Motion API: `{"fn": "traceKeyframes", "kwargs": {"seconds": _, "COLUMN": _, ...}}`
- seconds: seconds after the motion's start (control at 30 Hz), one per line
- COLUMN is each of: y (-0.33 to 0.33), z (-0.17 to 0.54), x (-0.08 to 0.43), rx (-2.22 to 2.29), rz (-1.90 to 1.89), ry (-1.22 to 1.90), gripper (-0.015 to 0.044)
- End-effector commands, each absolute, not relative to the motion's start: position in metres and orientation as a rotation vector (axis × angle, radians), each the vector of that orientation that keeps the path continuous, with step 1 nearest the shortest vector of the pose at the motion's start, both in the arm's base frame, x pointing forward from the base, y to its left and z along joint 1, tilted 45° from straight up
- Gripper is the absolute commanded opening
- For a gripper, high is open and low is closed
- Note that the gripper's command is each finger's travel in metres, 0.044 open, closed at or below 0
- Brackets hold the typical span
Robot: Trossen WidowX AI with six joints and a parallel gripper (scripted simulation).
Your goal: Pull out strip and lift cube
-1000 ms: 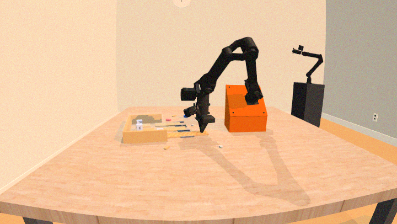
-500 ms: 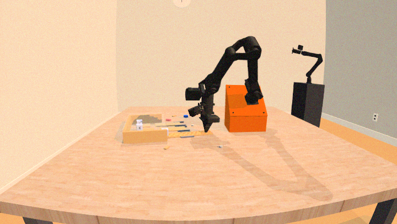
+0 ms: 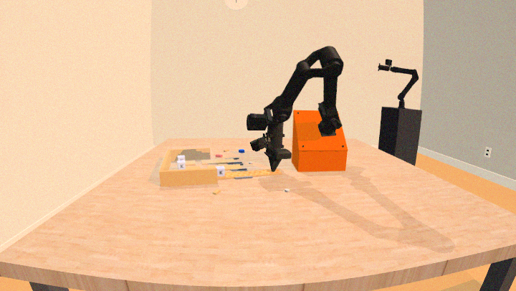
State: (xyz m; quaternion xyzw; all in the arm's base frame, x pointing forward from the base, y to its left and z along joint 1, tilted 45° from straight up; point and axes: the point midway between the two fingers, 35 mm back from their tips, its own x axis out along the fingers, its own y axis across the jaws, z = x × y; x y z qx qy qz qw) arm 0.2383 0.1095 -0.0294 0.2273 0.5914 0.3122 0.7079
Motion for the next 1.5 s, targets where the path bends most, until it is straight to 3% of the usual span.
{"fn": "traceKeyframes", "kwargs": {"seconds": 0.0, "y": 0.111, "z": -0.035, "x": 0.224, "rx": 0.504, "rz": 0.693, "ry": 1.341, "gripper": 0.0000}}
{"fn": "traceKeyframes", "kwargs": {"seconds": 1.47, "y": 0.109, "z": -0.039, "x": 0.200, "rx": 0.504, "rz": 0.693, "ry": 1.343, "gripper": 0.0000}}
